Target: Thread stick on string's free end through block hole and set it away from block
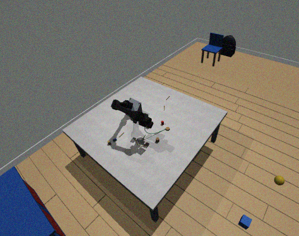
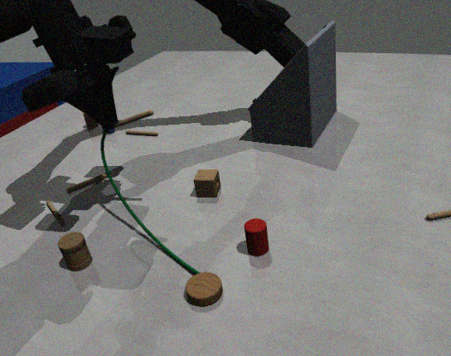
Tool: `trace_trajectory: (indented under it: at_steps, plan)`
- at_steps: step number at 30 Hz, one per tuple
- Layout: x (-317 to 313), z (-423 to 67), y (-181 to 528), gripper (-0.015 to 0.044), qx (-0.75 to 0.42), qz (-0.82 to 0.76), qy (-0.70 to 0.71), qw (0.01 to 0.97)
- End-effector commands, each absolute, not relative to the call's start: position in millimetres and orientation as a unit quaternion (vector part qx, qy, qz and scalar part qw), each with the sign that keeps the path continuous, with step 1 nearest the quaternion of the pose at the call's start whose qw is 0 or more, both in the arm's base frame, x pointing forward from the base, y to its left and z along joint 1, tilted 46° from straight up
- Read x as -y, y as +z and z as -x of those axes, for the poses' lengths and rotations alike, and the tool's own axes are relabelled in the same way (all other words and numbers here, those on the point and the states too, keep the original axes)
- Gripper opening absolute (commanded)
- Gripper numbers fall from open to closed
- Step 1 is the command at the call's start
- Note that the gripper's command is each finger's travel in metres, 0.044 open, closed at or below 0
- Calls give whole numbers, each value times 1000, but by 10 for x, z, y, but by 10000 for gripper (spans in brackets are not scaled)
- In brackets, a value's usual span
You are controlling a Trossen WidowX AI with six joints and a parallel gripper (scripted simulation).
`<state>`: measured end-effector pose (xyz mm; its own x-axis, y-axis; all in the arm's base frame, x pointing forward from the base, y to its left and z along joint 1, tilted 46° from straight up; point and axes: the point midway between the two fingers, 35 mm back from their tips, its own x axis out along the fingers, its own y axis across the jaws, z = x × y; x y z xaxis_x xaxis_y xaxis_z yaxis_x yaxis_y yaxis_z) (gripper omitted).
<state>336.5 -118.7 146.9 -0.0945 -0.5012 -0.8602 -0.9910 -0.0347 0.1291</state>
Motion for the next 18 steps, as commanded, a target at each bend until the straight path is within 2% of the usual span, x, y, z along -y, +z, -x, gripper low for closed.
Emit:
trace_trajectory:
  at_steps: [1,18]
  plan:
    - [1218,-3362,1411,0,-626,602,396,298]
    - [1326,-3388,1224,0,-638,617,370,275]
